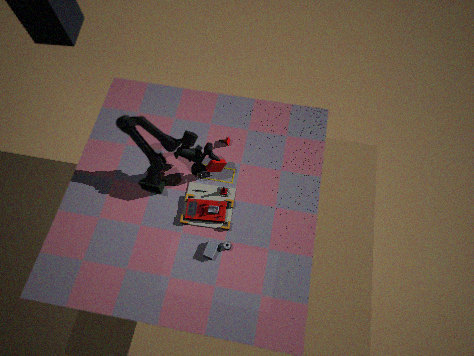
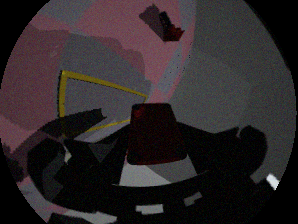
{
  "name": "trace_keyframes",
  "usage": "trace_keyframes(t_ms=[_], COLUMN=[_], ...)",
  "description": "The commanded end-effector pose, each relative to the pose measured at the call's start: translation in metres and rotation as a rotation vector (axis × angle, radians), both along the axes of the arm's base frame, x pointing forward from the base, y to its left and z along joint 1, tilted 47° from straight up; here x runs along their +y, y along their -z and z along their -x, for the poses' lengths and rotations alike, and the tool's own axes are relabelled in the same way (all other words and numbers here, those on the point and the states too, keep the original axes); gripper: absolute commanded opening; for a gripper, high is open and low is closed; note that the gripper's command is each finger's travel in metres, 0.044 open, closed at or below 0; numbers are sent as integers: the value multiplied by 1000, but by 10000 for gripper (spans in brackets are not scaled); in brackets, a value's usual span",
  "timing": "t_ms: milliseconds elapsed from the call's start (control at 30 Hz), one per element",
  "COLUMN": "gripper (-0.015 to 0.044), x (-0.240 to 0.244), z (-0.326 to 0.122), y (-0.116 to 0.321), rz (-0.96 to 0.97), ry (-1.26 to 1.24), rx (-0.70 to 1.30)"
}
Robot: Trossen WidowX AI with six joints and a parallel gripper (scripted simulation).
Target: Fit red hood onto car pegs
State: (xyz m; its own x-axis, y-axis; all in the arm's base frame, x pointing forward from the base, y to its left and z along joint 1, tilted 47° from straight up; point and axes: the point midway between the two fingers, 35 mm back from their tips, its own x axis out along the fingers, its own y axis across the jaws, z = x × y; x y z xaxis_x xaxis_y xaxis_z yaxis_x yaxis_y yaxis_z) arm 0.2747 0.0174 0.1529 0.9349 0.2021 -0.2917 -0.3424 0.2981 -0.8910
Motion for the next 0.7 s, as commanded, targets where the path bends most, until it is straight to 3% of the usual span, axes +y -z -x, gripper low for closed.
trace_keyframes(t_ms=[0,600,667], gripper=[0,0,0], x=[2,23,23], z=[0,4,4], y=[2,22,21], rz=[133,670,656], ry=[-35,-203,-199], rx=[-31,-144,-141])
